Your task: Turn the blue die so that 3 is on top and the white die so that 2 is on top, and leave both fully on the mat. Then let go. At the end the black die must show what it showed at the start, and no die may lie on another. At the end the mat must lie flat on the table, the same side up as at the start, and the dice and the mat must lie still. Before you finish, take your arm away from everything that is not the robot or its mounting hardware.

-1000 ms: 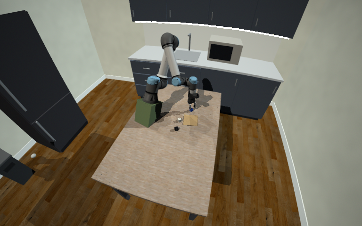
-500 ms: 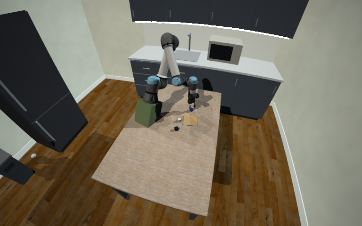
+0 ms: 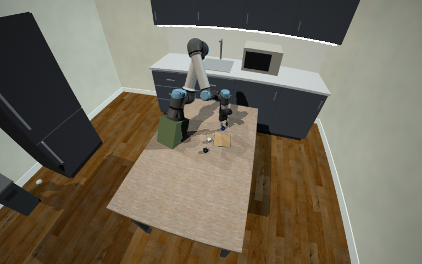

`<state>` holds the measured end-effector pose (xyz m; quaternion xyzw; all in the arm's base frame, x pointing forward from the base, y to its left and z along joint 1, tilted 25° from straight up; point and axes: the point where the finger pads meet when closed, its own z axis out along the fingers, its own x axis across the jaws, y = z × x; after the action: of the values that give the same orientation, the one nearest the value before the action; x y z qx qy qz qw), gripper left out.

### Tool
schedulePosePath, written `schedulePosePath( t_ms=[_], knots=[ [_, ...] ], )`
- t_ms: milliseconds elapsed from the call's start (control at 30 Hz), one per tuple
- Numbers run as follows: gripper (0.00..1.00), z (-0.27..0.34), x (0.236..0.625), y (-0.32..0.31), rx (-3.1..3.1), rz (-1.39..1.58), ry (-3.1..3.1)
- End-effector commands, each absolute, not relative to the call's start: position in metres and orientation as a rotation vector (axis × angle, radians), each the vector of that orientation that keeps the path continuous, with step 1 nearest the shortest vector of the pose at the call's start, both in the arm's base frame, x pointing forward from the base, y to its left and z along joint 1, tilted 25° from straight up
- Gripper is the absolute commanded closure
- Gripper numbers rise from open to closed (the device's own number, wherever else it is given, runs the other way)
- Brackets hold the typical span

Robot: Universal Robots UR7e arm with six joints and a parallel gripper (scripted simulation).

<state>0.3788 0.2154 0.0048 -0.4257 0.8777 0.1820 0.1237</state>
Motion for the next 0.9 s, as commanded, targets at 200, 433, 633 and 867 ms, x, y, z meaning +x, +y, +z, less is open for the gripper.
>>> schedulePosePath(
  t_ms=[200, 433, 633, 867],
  knots=[
    [0.0, 0.015, 0.379, 0.212, -1.243, 0.529, 2.558],
    [0.0, 0.036, 0.378, 0.202, -1.243, 0.529, 2.558],
    [0.0, 0.06, 0.376, 0.19, -1.243, 0.529, 2.558],
    [0.0, 0.079, 0.375, 0.181, -1.243, 0.529, 2.558]
  ],
)
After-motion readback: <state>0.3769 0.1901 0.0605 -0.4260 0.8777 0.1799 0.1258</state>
